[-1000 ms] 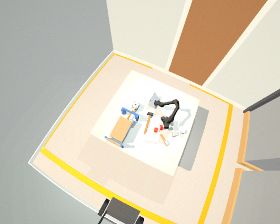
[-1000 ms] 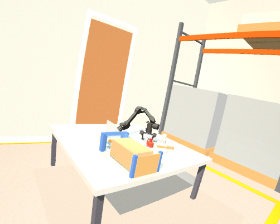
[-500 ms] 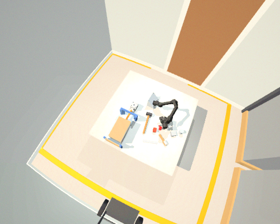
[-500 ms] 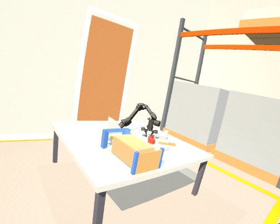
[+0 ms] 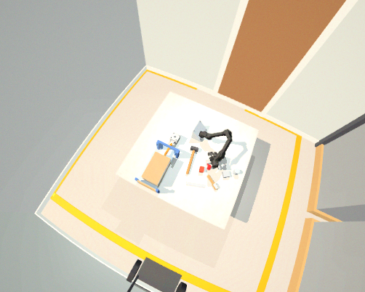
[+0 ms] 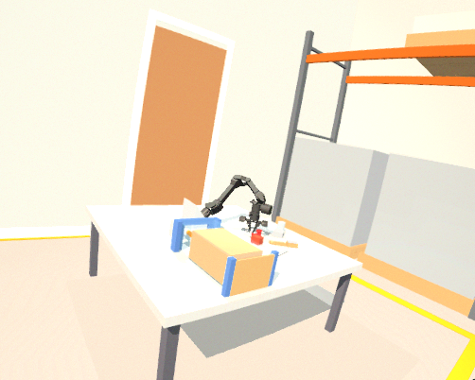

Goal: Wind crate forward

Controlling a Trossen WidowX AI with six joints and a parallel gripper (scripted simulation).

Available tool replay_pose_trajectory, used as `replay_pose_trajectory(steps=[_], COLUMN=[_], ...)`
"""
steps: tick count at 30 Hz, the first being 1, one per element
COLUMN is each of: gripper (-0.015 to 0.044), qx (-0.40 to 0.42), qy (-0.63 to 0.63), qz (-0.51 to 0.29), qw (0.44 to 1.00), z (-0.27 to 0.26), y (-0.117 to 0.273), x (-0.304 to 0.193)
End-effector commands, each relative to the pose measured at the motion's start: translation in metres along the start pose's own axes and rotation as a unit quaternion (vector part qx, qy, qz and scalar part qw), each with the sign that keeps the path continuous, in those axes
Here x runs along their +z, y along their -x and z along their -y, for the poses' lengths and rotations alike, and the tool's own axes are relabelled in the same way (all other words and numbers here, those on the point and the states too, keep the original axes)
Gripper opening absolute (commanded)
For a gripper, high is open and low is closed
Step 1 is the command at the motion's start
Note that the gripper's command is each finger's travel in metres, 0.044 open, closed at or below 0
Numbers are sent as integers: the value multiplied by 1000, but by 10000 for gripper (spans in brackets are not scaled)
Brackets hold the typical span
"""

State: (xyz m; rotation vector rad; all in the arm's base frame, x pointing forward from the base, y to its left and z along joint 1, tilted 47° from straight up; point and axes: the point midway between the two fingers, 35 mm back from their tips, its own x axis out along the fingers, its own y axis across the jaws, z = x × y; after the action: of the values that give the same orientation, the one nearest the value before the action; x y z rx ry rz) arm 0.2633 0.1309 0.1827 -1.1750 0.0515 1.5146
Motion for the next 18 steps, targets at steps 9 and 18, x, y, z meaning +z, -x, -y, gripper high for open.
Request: replay_pose_trajectory(steps=[9,18], gripper=[0,0], qx=[-17,-28], qy=[-6,-11], qz=[-25,-32], qw=[1000,999], z=[2,-2], y=[88,122], x=[-5,1])
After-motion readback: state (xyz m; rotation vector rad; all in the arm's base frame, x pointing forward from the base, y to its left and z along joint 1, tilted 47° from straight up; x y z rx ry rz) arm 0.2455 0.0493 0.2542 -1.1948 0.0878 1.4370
